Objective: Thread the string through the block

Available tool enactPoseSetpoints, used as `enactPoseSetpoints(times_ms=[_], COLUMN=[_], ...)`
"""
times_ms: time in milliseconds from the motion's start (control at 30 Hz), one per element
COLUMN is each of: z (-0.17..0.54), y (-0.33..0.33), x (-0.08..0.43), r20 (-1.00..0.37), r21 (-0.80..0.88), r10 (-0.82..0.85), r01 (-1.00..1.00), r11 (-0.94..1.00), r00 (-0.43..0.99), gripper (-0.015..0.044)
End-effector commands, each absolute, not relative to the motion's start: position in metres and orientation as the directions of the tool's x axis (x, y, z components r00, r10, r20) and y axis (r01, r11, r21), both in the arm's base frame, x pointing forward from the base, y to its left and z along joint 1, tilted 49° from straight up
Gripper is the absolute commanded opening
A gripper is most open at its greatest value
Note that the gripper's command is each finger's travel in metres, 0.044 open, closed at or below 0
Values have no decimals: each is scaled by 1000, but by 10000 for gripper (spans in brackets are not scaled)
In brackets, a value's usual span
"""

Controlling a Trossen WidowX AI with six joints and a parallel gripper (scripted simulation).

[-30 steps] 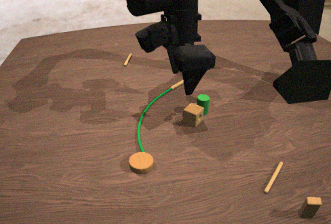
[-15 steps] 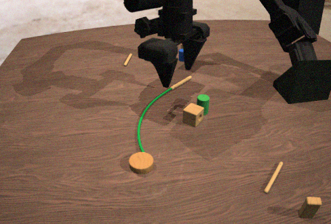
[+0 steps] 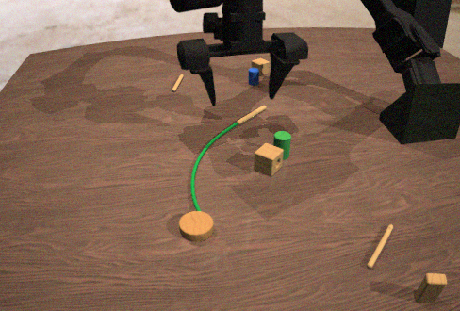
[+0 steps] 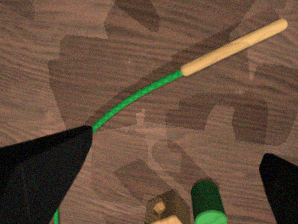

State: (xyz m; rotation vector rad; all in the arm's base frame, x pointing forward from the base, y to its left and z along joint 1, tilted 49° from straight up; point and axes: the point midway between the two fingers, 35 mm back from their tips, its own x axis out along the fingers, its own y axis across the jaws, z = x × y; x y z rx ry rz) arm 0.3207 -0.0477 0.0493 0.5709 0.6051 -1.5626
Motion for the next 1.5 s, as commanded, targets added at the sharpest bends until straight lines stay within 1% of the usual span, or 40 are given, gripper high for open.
enactPoseSetpoints(times_ms=[0,67,733,1133,1467], z=[75,76,76,76,76], y=[-68,-68,-68,-68,-68], x=[314,314,314,314,314], r20=[-662,-662,-662,-662,-662], r21=[565,588,588,588,588], r10=[-746,-746,-746,-746,-746], r01=[607,570,570,570,570], r11=[-559,-575,-575,-575,-575], r00=[-70,-70,-70,-70,-70], gripper=[440,440,440,125,125])
